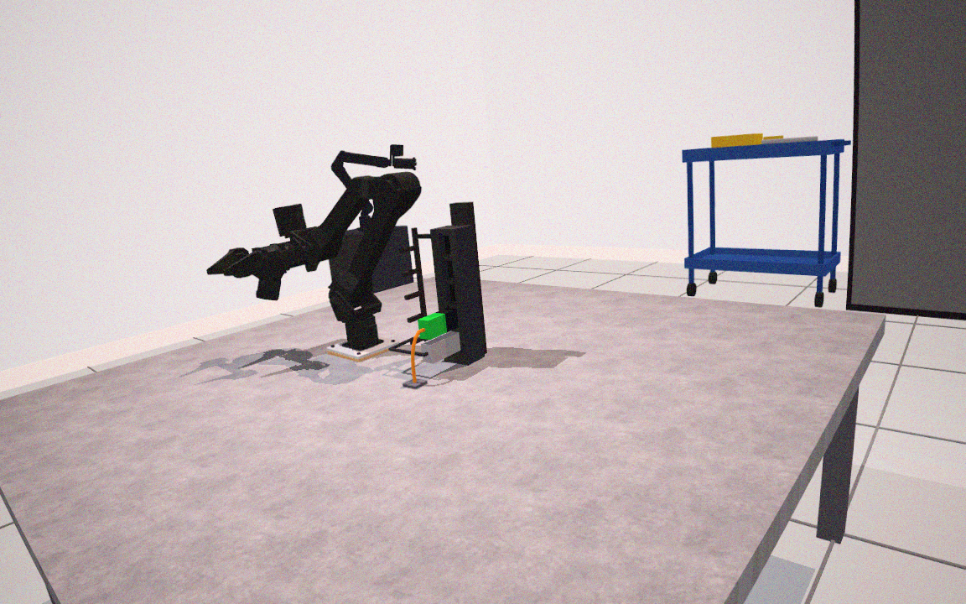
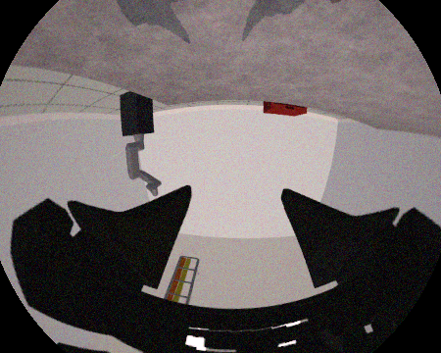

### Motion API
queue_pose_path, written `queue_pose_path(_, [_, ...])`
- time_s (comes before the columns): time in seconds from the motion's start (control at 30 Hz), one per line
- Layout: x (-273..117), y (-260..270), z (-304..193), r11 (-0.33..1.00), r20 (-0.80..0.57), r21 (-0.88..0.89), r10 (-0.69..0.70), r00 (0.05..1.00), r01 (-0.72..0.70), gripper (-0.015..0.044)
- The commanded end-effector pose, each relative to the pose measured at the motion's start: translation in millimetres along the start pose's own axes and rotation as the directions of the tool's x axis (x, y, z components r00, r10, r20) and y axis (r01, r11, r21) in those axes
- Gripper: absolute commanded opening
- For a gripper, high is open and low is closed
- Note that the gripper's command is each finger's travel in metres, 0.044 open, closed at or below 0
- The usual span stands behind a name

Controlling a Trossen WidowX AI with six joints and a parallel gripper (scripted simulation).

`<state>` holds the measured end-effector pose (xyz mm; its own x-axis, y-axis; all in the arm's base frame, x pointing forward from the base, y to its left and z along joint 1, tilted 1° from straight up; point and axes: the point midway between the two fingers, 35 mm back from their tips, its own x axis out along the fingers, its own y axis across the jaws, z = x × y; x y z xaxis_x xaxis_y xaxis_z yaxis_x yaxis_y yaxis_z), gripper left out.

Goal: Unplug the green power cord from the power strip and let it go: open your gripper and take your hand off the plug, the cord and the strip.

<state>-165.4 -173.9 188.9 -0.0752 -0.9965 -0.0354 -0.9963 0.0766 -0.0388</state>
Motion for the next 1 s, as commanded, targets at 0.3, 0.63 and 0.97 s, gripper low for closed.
queue_pose_path(0.3, [62.5,-35.8,1.6,0.972,0.130,-0.145,-0.165,0.978,0.184,0.0160])
queue_pose_path(0.63, [114.3,-132.9,20.3,0.785,0.363,-0.300,-0.432,0.826,0.543,0.0160])
queue_pose_path(0.97, [105.9,-251.4,46.3,0.316,0.626,-0.419,-0.579,0.522,0.852,0.0160])
